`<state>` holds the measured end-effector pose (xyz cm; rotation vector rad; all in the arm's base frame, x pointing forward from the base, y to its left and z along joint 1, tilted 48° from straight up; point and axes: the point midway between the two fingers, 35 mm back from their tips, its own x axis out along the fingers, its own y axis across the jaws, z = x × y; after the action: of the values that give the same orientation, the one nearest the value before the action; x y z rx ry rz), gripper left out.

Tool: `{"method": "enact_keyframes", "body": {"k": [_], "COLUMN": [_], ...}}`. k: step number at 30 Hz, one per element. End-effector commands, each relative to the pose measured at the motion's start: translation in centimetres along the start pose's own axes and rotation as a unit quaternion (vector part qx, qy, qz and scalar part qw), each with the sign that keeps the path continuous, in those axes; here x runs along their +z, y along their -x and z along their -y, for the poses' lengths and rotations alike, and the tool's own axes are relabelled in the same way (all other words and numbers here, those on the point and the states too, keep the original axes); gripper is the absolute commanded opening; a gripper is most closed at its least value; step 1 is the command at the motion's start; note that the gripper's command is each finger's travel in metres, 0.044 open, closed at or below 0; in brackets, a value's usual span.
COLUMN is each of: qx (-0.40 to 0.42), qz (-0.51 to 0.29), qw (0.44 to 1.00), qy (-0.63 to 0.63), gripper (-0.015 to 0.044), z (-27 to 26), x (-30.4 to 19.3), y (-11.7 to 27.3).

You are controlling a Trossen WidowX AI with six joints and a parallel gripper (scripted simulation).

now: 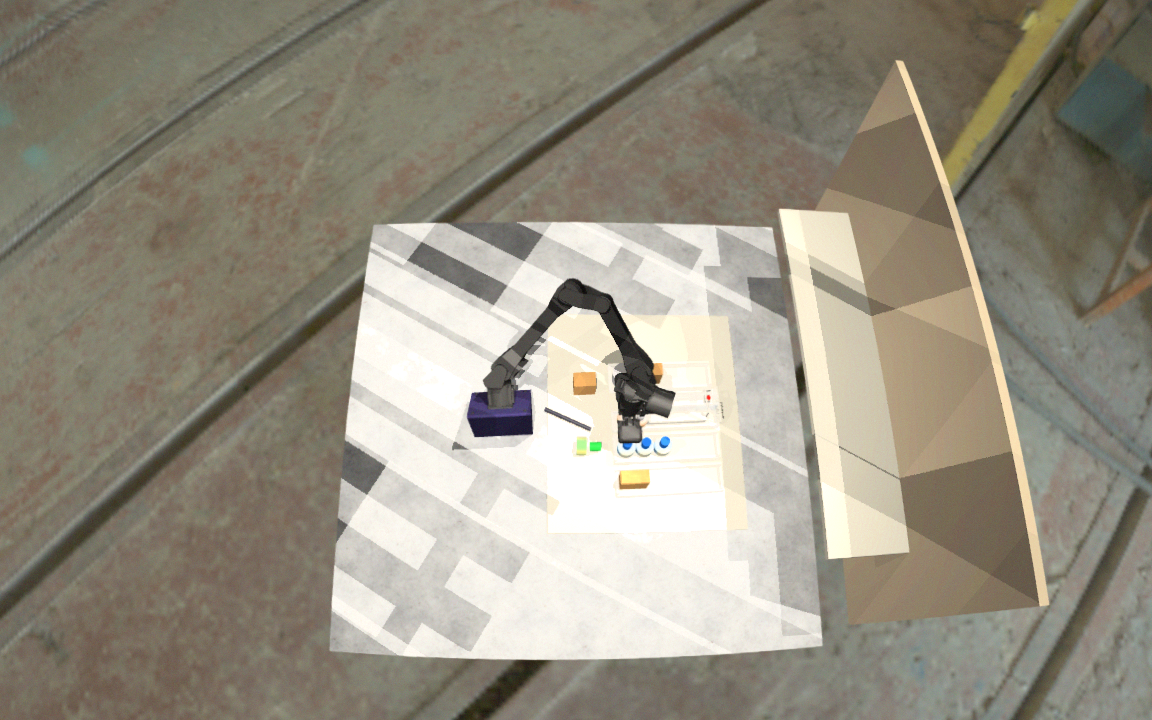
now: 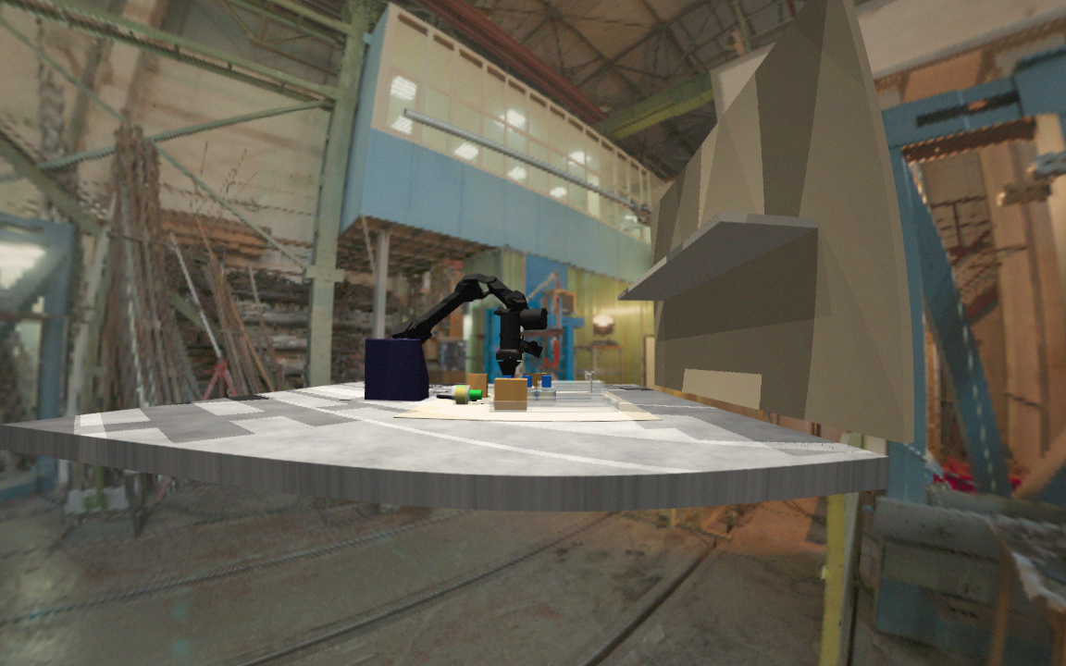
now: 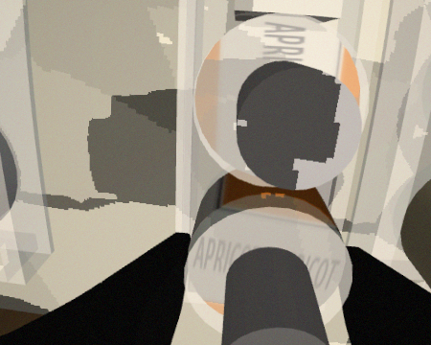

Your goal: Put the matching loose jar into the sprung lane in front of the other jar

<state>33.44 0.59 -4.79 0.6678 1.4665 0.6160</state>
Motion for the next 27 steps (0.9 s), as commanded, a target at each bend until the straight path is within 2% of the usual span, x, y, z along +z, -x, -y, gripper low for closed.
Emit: {"method": "enact_keyframes", "body": {"k": [1,27], "qx": [0.005,0.006], "qz": [0.001,0.001], "qw": [1.000,1.000], "qy": [0.006,0.006], "gripper": [0.0000,0.0000], "z": [-0.36,-0.38], "x": [0.22,0.07], "y": [-0.54,-1.16]}}
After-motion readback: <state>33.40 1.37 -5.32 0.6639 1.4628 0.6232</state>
